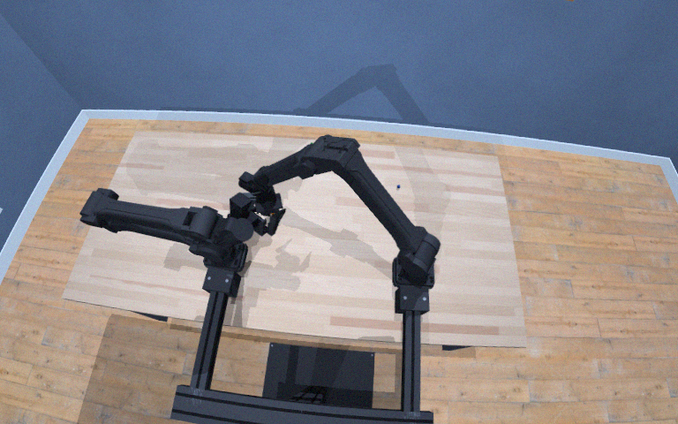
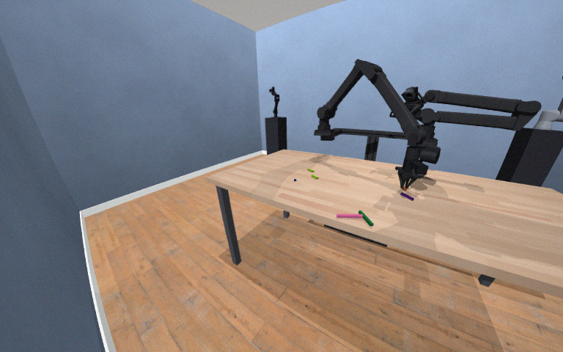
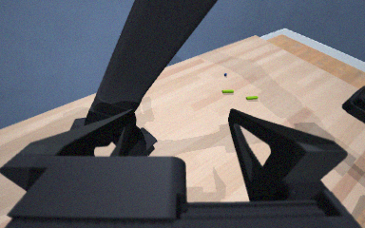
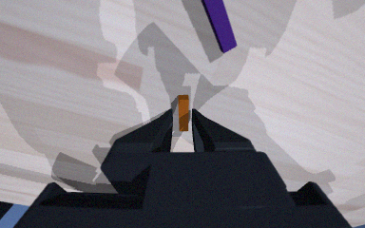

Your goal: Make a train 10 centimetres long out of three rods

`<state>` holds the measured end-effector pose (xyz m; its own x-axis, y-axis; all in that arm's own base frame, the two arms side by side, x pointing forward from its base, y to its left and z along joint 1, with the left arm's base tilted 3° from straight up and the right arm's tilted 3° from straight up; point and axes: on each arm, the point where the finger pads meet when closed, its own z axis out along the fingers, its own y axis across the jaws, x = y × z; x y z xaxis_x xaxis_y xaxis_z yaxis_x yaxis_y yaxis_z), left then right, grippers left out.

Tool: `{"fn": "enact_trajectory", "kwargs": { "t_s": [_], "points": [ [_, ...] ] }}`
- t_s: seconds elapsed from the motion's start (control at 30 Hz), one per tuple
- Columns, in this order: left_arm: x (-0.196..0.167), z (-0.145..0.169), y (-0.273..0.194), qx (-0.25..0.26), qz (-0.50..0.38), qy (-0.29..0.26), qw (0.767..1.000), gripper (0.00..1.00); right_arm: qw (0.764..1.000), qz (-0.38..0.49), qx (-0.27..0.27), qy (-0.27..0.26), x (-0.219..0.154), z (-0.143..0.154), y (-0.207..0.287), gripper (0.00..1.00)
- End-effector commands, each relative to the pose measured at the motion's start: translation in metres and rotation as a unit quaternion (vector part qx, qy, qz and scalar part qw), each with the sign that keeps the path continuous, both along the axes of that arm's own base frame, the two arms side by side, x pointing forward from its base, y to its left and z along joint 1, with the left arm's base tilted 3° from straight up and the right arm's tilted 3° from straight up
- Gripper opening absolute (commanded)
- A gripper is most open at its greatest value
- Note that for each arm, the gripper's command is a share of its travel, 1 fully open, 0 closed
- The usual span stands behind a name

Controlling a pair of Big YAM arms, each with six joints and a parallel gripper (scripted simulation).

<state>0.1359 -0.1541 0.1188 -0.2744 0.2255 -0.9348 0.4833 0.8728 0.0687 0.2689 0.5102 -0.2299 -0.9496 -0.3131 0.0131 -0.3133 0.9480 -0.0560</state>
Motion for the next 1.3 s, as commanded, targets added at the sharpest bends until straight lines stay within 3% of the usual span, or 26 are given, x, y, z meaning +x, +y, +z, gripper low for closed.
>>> {"fn": "enact_trajectory", "kwargs": {
  "t_s": [0.0, 0.23, 0.43, 0.63, 0.93, 1.27],
  "points": [
    [0.000, 0.010, -0.002, -0.010, 0.000, 0.001, 1.000, 1.00, 1.000, -0.005, 0.007, -0.005, 0.008, 0.004, 0.005, 0.15],
    [0.000, 0.010, -0.002, -0.010, 0.000, 0.001, 1.000, 1.00, 1.000, -0.004, 0.007, -0.005, 0.007, 0.004, 0.006, 0.00],
    [0.000, 0.010, -0.002, -0.010, 0.000, 0.001, 1.000, 1.00, 1.000, -0.004, 0.005, -0.004, 0.006, 0.012, 0.005, 0.02],
    [0.000, 0.010, -0.002, -0.010, 0.000, 0.001, 1.000, 1.00, 1.000, -0.006, 0.007, -0.005, 0.004, 0.056, 0.004, 0.02],
    [0.000, 0.010, -0.002, -0.010, 0.000, 0.001, 1.000, 1.00, 1.000, 0.005, 0.015, -0.009, 0.023, 0.067, -0.039, 0.02],
    [0.000, 0.010, -0.002, -0.010, 0.000, 0.001, 1.000, 1.00, 0.999, 0.026, 0.014, -0.012, 0.050, 0.076, -0.138, 0.02]
  ]
}}
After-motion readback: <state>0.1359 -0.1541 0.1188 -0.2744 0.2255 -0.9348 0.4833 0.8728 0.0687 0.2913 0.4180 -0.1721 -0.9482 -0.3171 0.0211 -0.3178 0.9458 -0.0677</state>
